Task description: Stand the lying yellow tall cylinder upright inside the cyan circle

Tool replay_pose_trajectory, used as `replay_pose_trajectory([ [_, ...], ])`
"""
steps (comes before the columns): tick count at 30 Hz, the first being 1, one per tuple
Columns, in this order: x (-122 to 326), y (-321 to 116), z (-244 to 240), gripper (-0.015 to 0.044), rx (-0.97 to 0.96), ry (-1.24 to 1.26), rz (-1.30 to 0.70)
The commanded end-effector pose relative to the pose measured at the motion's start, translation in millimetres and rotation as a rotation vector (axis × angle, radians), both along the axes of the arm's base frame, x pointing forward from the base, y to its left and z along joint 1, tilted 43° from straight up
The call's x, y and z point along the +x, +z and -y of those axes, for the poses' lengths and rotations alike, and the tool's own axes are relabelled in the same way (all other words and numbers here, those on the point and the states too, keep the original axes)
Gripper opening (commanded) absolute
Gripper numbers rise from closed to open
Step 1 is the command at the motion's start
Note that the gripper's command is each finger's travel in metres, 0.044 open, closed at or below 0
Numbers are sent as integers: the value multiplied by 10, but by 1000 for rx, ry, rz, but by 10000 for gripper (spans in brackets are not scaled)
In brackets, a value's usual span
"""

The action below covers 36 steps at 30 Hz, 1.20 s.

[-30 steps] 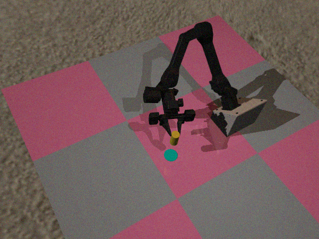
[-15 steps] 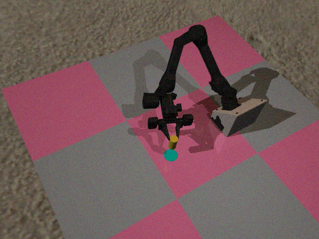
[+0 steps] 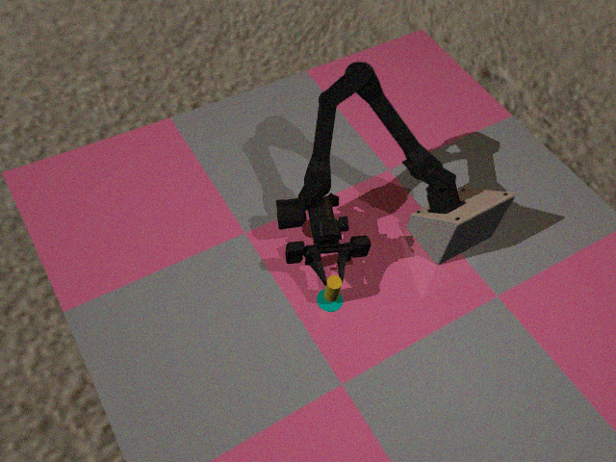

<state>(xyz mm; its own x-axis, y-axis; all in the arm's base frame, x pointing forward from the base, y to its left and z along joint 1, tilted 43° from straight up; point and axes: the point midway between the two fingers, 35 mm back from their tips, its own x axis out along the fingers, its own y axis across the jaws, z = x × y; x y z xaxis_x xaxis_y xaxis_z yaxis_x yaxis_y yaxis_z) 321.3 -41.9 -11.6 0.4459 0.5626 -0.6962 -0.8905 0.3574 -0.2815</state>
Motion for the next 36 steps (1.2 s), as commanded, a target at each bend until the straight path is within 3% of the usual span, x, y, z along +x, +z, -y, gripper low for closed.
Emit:
replay_pose_trajectory([
  [1, 19, -94, 81, 105, -1, 0, 2],
  [13, 20, -118, 101, 105, -2, -1, 0],
  [24, 20, -118, 101, 394, -2, -1, 0],
  [30, 29, -80, 70, 400, -2, 0, 0],
  [36, 66, 247, -219, 400, -3, 4, 4],
])
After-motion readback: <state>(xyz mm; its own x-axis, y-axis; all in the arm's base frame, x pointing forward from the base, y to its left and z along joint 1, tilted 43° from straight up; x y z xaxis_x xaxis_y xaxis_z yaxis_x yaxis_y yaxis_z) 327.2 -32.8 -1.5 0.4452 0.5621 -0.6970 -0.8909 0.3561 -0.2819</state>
